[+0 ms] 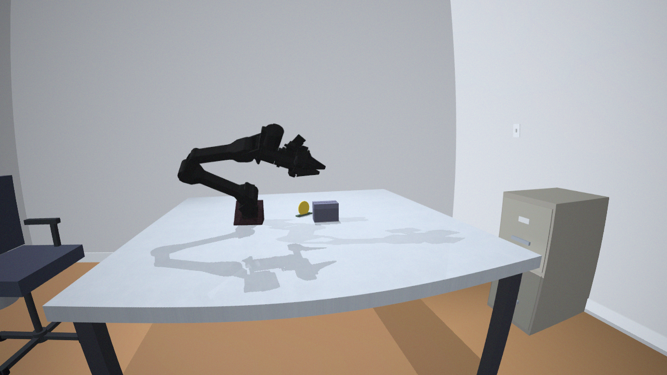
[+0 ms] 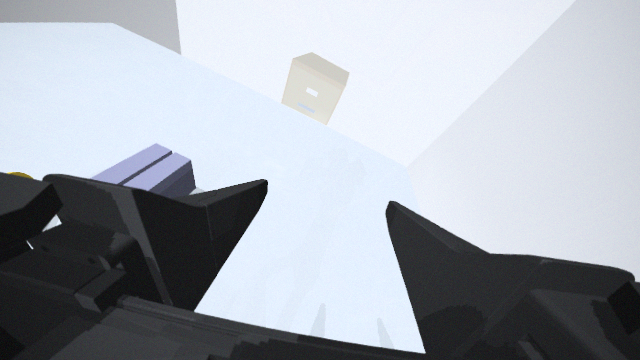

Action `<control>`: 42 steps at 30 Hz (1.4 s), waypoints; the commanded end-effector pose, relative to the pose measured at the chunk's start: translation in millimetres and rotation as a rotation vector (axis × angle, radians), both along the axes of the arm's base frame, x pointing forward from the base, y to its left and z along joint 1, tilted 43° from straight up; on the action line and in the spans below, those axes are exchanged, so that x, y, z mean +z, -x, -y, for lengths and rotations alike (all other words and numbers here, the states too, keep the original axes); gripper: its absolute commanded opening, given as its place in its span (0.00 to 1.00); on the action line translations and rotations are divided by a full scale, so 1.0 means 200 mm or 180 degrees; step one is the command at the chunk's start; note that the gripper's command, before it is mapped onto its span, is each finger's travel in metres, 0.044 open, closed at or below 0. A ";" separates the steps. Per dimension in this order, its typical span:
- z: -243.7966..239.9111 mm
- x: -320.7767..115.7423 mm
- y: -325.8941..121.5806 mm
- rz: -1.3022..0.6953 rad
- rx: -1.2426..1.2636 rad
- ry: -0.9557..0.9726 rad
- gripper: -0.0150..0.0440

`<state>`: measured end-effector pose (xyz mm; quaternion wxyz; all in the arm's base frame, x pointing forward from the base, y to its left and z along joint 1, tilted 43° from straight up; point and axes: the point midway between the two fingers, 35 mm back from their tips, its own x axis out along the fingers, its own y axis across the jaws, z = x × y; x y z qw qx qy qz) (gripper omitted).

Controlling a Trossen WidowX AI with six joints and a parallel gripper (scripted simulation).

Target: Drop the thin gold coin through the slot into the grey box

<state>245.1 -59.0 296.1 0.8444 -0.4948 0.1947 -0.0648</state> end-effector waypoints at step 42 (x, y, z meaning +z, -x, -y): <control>-0.90 -1.39 0.02 -0.3532 -0.1906 0.0395 0.53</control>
